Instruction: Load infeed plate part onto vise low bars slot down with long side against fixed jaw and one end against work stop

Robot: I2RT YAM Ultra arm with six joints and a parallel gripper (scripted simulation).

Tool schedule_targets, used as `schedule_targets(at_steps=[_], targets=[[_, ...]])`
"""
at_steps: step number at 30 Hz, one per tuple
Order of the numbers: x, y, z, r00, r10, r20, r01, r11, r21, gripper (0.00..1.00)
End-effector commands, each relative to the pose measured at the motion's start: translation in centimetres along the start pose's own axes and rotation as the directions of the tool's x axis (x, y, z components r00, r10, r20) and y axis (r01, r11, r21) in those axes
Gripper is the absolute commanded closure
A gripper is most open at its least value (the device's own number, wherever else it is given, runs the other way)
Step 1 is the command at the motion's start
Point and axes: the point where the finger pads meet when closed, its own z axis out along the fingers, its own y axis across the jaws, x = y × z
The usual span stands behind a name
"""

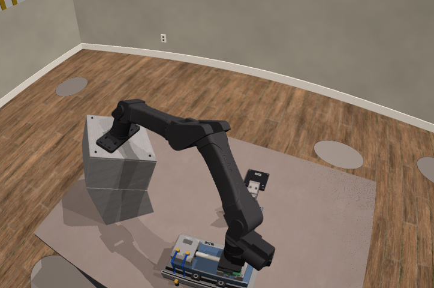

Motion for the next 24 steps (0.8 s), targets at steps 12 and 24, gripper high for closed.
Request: schedule_targets(at_steps=[12, 24], targets=[[-1.4, -0.8, -0.5, 0.999, -0.005, 0.041, 0.004, 1.0, 0.022, 1.0], [-1.4, -0.8, -0.2, 0.999, -0.004, 0.039, 0.003, 1.0, 0.02, 1.0]])
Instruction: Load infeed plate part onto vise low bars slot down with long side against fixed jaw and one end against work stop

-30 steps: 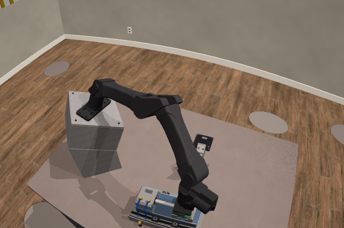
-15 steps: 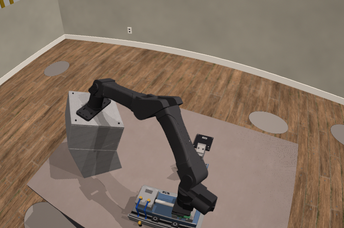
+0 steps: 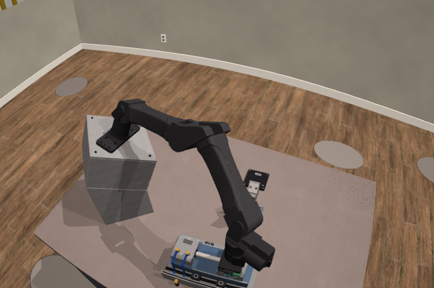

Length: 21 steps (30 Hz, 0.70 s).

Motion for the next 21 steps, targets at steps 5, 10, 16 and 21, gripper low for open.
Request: schedule_targets(at_steps=[5, 10, 16, 21], targets=[[-1.17, -0.84, -0.66, 0.999, -0.001, 0.035, 0.001, 1.0, 0.018, 1.0], [-1.92, -0.67, -1.64, 0.999, -0.011, 0.052, 0.009, 1.0, 0.026, 1.0], [-1.82, -0.68, -1.41, 0.999, -0.01, 0.049, 0.009, 1.0, 0.025, 1.0], [-1.8, -0.68, -1.38, 0.999, -0.01, 0.049, 0.009, 1.0, 0.025, 1.0]])
